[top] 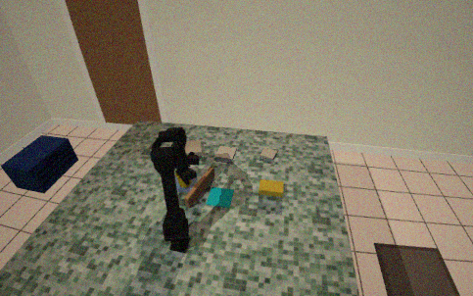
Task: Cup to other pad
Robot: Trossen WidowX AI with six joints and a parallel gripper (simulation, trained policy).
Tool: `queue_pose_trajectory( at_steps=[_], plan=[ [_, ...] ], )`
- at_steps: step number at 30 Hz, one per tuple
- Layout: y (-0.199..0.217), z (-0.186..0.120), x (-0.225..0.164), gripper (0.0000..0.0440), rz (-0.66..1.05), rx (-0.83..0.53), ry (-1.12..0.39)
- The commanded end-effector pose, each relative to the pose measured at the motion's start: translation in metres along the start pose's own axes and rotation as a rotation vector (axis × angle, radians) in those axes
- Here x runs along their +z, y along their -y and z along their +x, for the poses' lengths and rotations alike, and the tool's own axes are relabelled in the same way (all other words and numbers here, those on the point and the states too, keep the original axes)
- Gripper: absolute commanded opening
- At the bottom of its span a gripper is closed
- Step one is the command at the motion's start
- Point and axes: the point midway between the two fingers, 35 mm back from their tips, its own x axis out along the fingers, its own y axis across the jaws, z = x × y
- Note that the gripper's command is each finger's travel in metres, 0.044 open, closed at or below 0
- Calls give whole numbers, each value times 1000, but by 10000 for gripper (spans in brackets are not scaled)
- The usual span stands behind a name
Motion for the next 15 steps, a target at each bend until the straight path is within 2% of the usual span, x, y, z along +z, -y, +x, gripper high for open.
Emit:
queue_pose_trajectory(
  at_steps=[1, 15],
  plan=[
    [8, -10, 0, 0, 25, 11, 2],
    [33, -49, 8, 1, 140, 74, 10]
  ],
)
